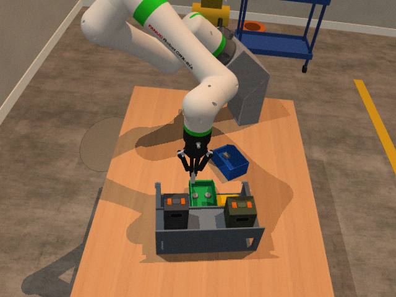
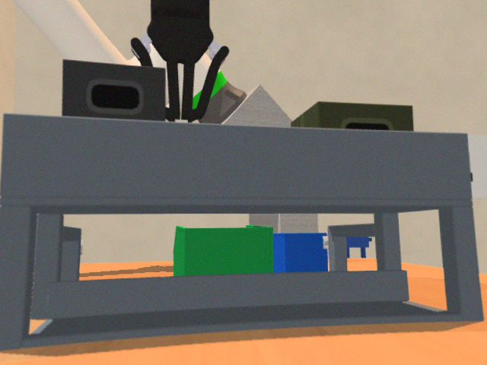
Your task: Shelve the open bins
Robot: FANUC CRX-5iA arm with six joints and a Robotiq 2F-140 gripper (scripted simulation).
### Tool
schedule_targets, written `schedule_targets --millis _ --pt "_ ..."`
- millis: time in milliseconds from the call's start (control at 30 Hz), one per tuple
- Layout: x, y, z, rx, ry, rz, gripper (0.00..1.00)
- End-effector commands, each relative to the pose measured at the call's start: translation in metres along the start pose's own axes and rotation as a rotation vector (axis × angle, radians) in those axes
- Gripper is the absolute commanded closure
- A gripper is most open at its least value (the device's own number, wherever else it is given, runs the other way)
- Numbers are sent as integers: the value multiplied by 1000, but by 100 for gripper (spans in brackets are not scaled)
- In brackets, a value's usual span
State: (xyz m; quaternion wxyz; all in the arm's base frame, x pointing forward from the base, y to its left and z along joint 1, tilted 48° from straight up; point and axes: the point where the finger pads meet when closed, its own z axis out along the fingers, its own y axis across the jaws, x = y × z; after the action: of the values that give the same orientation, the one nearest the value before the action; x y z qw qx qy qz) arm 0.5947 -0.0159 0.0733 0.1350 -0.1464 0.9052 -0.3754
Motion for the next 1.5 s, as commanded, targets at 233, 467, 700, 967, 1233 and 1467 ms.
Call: schedule_targets --millis 233,467,700,967,1233,1467 --pt "0 0 0 0 0 0 100" --pt "0 0 0 0 0 0 100" --pt "0 0 0 0 0 3 100" --pt "11 4 4 5 -8 176 100" --pt "30 11 11 7 -21 462 100" --pt "45 17 16 5 -29 669 100"
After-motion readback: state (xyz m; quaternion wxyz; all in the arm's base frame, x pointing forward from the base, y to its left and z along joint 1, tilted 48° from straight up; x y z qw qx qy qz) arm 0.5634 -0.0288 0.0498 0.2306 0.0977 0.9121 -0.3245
